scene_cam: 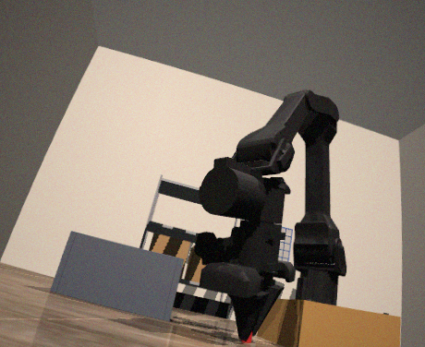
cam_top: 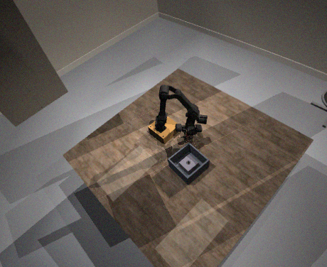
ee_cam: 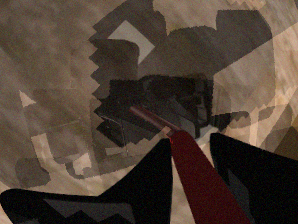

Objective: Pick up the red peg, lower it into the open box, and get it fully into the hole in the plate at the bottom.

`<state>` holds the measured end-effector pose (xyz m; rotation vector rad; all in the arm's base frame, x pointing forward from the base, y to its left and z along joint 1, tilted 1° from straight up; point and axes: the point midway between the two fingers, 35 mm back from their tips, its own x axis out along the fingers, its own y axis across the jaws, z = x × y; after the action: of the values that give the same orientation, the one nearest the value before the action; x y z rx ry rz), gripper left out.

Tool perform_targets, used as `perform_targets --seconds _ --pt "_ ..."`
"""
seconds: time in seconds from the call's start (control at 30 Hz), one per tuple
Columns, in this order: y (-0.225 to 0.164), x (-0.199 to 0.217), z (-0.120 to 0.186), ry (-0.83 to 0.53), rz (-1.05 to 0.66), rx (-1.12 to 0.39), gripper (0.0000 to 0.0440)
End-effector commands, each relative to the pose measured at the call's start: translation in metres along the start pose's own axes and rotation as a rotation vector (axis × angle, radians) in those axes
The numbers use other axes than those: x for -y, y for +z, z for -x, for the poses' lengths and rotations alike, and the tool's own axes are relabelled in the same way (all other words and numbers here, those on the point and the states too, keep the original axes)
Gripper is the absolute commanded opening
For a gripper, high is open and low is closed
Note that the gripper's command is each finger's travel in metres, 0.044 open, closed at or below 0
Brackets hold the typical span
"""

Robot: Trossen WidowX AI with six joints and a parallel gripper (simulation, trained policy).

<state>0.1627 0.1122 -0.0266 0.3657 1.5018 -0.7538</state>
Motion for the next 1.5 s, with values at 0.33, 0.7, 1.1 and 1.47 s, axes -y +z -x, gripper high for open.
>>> perform_targets --seconds 0.33,0.7,1.1,1.47 --pt "0.020 0.003 0.026 -0.042 0.036 0.077 0.0000" --pt "0.048 0.006 0.076 -0.017 0.015 0.149 0.0000" --pt "0.093 0.011 0.116 0.018 -0.119 0.213 0.0000" --pt "0.146 0.021 0.125 0.039 -0.258 0.247 0.0000"
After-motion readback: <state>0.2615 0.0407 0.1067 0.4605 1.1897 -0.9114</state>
